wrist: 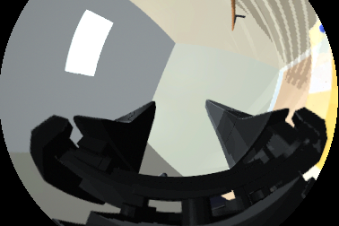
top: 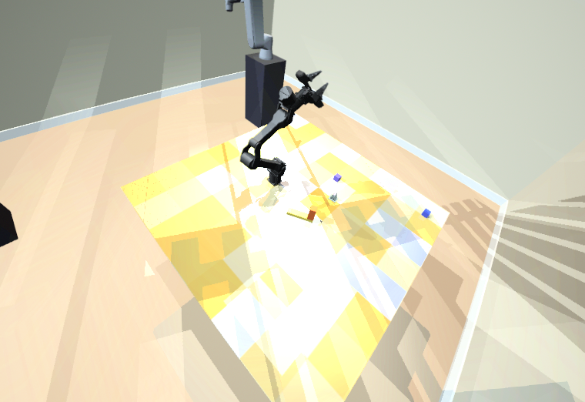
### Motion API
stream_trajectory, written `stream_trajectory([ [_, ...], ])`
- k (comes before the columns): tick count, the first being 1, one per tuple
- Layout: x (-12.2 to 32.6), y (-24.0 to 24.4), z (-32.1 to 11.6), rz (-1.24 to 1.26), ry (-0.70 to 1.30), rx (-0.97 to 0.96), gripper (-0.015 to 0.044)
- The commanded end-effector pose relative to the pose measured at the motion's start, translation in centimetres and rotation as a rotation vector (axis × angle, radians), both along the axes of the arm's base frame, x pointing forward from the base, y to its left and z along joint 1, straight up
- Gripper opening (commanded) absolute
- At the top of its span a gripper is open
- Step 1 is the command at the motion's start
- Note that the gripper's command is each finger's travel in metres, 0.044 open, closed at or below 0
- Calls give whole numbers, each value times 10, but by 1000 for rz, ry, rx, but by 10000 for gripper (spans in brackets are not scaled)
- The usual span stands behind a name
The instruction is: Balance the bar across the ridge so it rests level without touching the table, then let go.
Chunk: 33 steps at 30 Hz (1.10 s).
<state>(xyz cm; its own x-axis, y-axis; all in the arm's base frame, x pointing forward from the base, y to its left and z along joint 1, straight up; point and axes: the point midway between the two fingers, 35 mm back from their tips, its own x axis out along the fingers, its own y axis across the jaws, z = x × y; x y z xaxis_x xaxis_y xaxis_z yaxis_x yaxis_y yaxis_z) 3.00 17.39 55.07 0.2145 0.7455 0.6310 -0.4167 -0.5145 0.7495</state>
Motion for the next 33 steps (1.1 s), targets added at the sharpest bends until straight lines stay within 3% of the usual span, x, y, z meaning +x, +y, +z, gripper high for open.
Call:
stream_trajectory([
  [1, 7, 11, -6, -19, 23, -46, 315],
  [14, 49, 50, -38, -123, 145, -235, 315],
  [33, 128, 67, -93, -316, 393, -440, 315],
])
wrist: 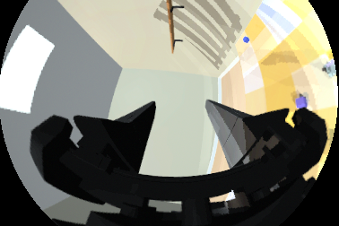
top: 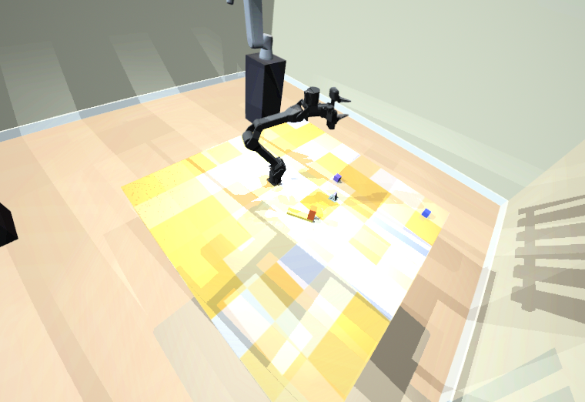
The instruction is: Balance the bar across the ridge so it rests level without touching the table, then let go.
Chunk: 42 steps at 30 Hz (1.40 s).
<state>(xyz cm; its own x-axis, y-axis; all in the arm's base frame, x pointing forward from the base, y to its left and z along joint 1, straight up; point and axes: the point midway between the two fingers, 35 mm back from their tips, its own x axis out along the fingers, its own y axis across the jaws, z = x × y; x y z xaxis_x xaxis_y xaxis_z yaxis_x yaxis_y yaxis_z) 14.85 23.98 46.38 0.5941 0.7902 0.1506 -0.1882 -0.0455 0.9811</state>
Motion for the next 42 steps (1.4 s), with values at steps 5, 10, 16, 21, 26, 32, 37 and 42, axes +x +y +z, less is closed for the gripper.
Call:
stream_trajectory([
  [5, 32, -1, -24, -83, 125, -61, 315],
  [10, 54, -7, -42, -149, 215, -97, 315],
  [16, 79, -17, -64, -232, 330, -134, 315],
  [21, 99, -29, -83, -306, 430, -157, 315],
  [26, 116, -44, -101, -383, 534, -172, 315],
  [32, 135, -65, -123, -479, 661, -180, 315],
  [37, 147, -85, -141, -563, 770, -178, 315],
  [42, 157, -106, -158, -648, 881, -168, 315],
])
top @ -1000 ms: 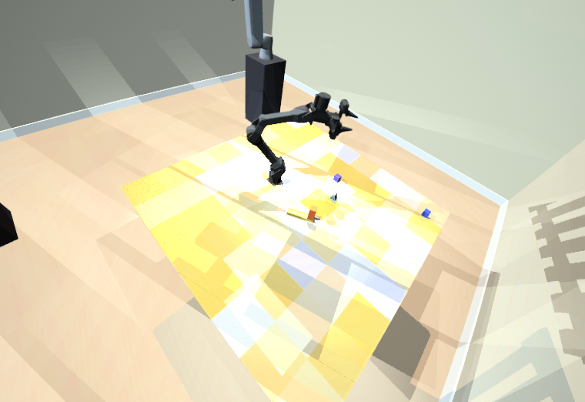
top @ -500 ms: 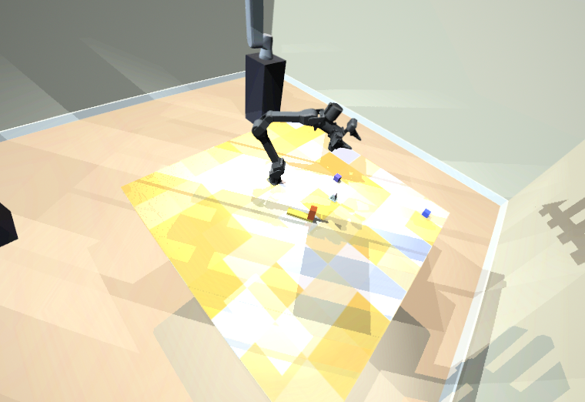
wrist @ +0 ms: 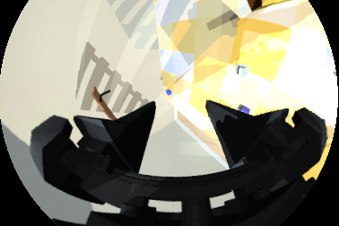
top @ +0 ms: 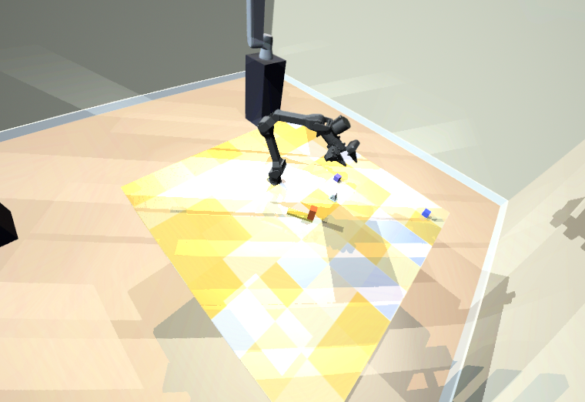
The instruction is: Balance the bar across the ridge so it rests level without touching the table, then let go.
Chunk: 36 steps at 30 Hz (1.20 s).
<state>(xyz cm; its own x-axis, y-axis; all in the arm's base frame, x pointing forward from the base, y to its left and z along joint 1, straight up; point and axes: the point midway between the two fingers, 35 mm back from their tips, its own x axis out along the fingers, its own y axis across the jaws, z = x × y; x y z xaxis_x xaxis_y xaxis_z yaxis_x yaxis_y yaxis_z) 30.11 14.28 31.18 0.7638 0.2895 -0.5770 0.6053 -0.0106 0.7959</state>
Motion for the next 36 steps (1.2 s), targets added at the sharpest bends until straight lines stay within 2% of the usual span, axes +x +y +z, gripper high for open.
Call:
stream_trajectory([
  [1, 6, -13, -10, -64, 65, 9, 315],
  [18, 15, -92, -62, -428, 399, 59, 315],
  [36, -9, -169, -102, -848, 741, 167, 315],
])
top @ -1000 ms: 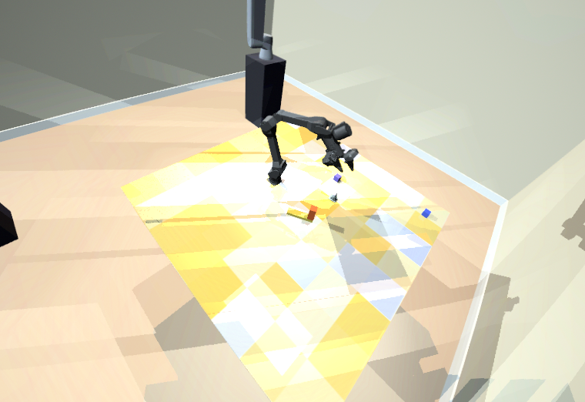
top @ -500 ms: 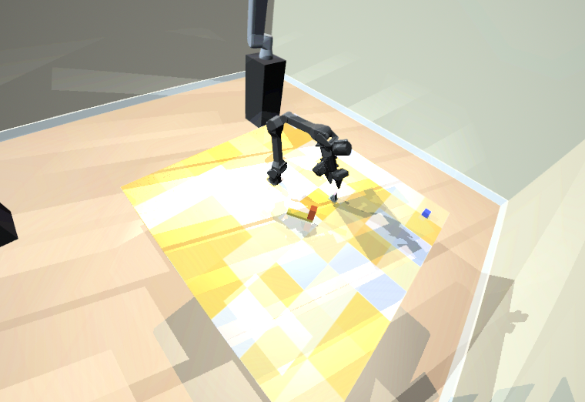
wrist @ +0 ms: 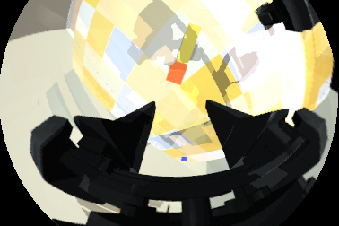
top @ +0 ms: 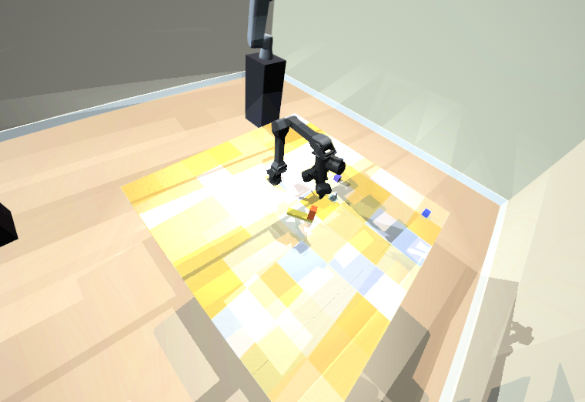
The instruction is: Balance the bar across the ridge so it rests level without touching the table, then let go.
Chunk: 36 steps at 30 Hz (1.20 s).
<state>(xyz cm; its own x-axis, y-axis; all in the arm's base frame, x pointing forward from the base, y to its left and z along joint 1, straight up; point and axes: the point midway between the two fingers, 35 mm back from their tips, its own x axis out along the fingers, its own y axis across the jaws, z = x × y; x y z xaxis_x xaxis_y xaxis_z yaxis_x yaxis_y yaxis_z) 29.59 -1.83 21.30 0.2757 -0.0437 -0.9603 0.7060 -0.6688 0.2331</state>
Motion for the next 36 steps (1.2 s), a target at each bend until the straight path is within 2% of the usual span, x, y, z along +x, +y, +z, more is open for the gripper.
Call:
stream_trajectory([
  [1, -6, -12, -5, -84, 56, 23, 315],
  [11, -30, -47, -19, -333, 230, 87, 315],
  [18, -31, -50, -25, -350, 241, 91, 315],
  [36, -29, -50, -138, -350, 241, 91, 315],
])
